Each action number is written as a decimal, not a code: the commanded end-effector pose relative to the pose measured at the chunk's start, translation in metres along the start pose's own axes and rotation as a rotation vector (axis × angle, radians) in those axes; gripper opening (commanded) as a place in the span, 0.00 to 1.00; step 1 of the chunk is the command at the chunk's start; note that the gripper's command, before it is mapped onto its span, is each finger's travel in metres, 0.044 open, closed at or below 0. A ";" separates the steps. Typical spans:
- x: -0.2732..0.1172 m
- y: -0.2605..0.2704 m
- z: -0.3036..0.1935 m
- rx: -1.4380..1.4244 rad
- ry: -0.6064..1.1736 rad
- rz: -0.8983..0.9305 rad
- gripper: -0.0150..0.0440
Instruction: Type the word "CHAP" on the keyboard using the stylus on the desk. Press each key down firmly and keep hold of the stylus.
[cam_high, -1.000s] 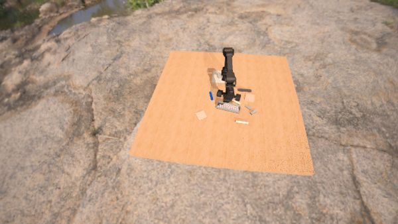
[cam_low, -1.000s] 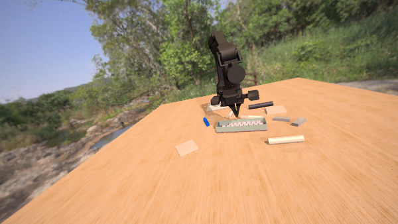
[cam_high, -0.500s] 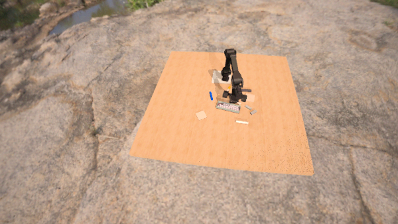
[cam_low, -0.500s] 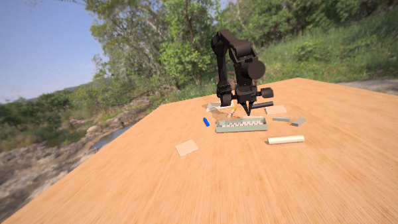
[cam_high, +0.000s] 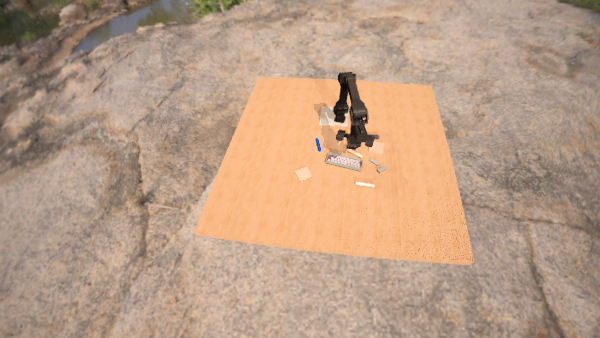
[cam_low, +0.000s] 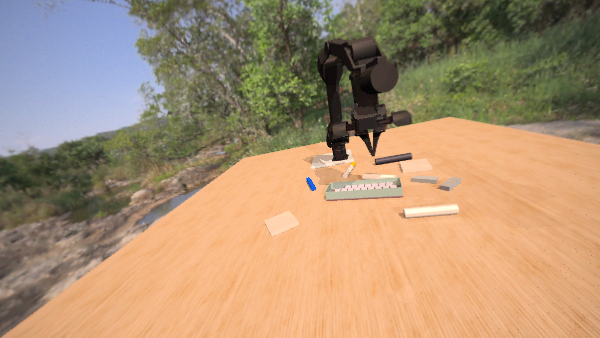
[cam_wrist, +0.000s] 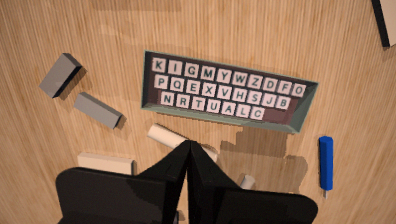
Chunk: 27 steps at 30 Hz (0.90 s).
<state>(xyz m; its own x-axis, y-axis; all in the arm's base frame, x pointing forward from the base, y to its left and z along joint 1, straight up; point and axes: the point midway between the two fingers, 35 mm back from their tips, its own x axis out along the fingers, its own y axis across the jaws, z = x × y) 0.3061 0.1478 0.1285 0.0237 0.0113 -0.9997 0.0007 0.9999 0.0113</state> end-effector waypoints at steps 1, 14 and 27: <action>0.000 0.000 0.000 0.000 0.000 0.000 0.30; 0.000 0.000 0.000 0.000 0.000 0.000 0.25; 0.011 -0.050 0.000 0.556 0.042 -0.104 0.51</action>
<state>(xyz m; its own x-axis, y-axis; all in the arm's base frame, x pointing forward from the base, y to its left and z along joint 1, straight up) 0.3070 0.1309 0.1242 0.0014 -0.0198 -0.9998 0.2172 0.9759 -0.0190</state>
